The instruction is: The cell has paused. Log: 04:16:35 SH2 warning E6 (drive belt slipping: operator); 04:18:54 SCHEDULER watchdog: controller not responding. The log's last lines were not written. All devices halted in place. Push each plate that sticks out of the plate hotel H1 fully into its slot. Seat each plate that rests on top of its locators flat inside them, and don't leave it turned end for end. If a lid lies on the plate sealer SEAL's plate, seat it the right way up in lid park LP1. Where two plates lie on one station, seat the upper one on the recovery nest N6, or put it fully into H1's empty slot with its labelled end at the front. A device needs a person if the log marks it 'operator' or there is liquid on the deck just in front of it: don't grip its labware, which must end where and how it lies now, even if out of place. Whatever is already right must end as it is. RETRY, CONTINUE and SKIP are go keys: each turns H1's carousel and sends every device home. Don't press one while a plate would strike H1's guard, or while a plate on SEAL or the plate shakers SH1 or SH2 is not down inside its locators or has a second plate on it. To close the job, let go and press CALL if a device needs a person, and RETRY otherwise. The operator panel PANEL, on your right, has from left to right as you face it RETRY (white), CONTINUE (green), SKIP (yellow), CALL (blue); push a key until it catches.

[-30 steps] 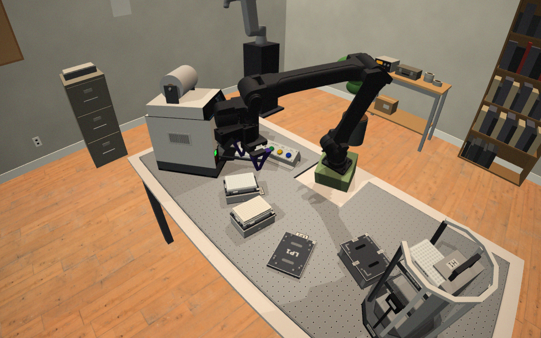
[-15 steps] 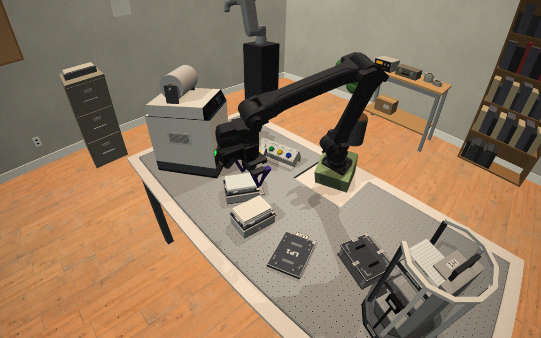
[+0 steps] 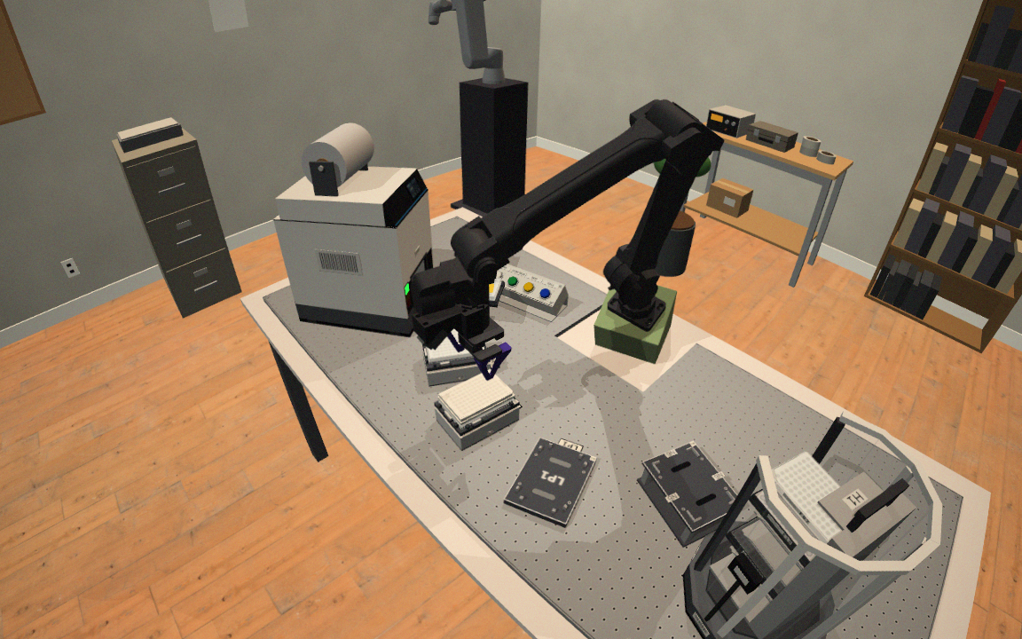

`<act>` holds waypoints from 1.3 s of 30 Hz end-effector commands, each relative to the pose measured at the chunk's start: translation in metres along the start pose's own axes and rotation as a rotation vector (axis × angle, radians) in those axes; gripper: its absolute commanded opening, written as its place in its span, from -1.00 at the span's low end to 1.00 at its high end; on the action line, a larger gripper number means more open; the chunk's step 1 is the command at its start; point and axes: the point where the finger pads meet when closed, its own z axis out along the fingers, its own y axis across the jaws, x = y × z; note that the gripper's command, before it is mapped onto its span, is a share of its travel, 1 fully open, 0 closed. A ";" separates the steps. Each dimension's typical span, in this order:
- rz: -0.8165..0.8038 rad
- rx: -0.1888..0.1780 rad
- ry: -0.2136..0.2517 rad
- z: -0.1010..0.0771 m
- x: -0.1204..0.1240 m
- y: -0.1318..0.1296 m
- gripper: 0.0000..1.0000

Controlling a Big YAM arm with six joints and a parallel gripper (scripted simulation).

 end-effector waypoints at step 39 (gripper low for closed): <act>0.009 -0.005 0.005 0.074 0.000 0.004 1.00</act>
